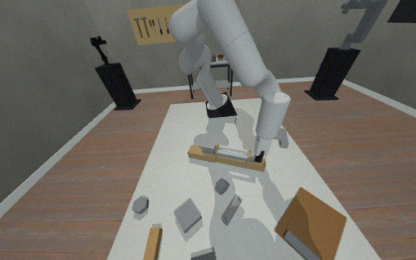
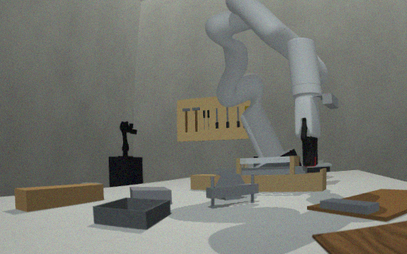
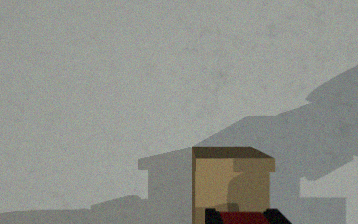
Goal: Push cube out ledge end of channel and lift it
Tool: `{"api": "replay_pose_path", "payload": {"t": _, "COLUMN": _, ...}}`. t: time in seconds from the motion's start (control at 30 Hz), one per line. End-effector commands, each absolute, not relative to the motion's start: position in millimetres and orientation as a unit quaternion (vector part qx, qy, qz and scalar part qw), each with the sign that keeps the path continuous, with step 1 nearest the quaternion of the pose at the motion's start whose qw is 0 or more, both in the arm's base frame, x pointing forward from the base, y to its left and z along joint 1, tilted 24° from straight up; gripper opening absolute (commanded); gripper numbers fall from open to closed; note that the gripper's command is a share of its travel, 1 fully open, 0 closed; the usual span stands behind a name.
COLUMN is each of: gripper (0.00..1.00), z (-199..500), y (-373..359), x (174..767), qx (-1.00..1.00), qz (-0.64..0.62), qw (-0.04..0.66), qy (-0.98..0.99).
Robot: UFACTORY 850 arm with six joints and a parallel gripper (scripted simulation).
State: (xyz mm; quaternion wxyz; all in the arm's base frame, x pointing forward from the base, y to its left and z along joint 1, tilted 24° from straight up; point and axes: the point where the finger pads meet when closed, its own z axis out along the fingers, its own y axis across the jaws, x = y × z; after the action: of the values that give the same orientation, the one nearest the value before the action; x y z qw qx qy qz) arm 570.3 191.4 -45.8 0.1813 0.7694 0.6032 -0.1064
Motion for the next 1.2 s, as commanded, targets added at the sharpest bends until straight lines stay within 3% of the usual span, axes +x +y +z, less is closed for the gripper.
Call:
{"api": "replay_pose_path", "payload": {"t": 0.0, "gripper": 0.0, "z": -29.2, "y": 198.8, "x": 569.6, "qx": 0.769, "qz": -0.106, "qw": 0.181, "qy": 0.603}}
{"api": "replay_pose_path", "payload": {"t": 0.3, "gripper": 0.0, "z": 11.7, "y": 217.1, "x": 567.1, "qx": 0.769, "qz": -0.106, "qw": 0.181, "qy": 0.603}}
{"api": "replay_pose_path", "payload": {"t": 1.17, "gripper": 0.0, "z": 12.3, "y": 217.3, "x": 567.1, "qx": 0.769, "qz": -0.106, "qw": 0.181, "qy": 0.603}}
